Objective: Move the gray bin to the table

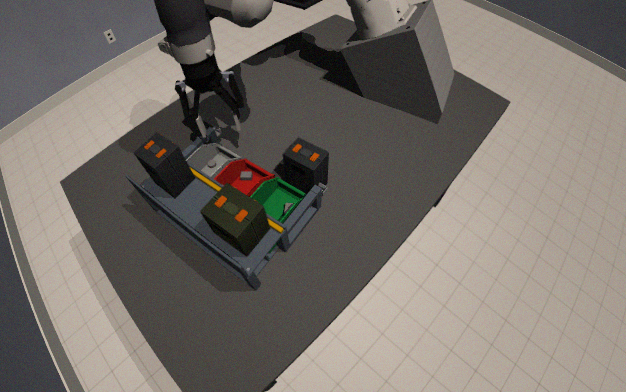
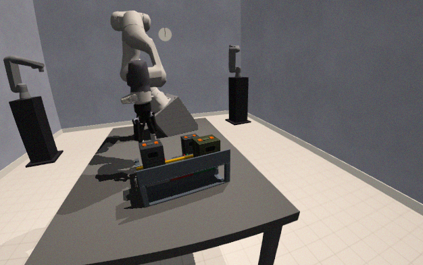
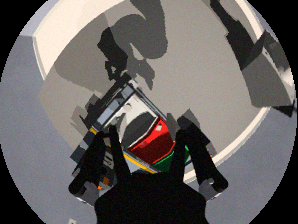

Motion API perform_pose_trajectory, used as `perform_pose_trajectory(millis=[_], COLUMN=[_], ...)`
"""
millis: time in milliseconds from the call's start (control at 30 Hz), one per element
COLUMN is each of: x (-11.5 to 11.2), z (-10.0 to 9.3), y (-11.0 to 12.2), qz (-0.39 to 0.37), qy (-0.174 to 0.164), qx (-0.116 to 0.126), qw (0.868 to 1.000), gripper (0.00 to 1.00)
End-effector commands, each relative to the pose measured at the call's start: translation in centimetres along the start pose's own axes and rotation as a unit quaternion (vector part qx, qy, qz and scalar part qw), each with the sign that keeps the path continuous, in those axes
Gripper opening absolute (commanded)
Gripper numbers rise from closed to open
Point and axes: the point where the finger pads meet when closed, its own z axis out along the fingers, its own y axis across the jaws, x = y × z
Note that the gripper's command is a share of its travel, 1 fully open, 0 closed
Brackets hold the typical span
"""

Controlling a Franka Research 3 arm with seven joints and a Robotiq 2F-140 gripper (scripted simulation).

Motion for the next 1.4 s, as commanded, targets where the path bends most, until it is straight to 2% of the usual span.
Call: perform_pose_trajectory(millis=[0,200,333,767,900,1300,1333,1367], x=[0.03,0.03,0.03,0.04,0.02,0.02,0.03,0.03], z=[0.04,0.0,0.04,0.02,0.04,0.04,0.04,0.03], y=[-0.02,-0.06,0.0,-0.04,0.02,0.02,-0.01,0.0], qz=[-0.04,-0.047,-0.15,-0.156,-0.258,-0.258,-0.264,-0.289], qy=[0.0,0.0,0.0,0.0,0.0,0.0,-0.001,0.0], qx=[0.001,0.001,0.002,0.002,0.003,0.003,0.004,0.004], qw=[0.999,0.999,0.989,0.988,0.966,0.966,0.965,0.957], gripper=[0.57,0.57,0.57,0.57,0.57,0.57,0.57,0.57])
